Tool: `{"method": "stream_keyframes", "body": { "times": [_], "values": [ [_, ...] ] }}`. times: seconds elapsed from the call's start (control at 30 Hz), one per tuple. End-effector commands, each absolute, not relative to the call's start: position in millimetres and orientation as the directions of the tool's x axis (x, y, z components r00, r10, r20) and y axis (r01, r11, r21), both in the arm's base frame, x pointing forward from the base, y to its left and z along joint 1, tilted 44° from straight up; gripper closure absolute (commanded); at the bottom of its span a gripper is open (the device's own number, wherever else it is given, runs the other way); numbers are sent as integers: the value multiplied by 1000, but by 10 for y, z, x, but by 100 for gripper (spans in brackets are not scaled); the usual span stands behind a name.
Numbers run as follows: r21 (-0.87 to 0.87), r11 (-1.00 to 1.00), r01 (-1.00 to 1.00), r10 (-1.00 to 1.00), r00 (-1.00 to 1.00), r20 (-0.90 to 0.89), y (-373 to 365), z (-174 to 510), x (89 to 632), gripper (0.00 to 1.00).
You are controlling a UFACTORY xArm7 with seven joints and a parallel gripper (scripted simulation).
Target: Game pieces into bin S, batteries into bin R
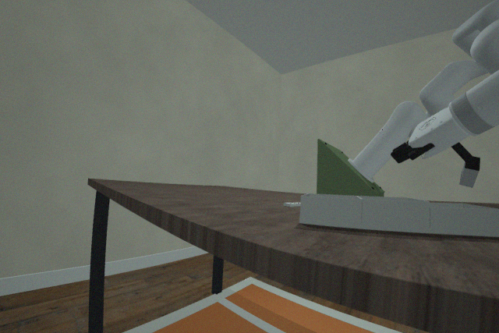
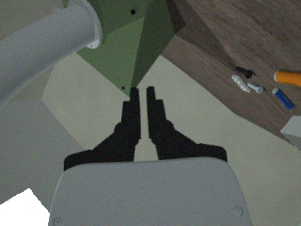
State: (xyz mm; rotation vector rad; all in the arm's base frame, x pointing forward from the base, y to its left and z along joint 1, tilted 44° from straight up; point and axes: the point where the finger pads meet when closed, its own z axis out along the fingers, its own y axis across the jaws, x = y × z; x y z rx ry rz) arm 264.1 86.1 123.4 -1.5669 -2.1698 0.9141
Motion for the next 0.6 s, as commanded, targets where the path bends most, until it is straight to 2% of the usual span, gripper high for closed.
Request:
{"method": "stream_keyframes", "body": {
  "times": [0.0, 0.27, 0.57],
  "values": [
    [-651, 121, 749, 968, -235, -91, 814, 1174, 2697, 93],
    [-644, -93, 760, 996, 78, -51, 722, 1097, 2818, 93],
    [-645, -306, 700, 922, 386, -19, 572, 1030, 3003, 93]
  ]
}}
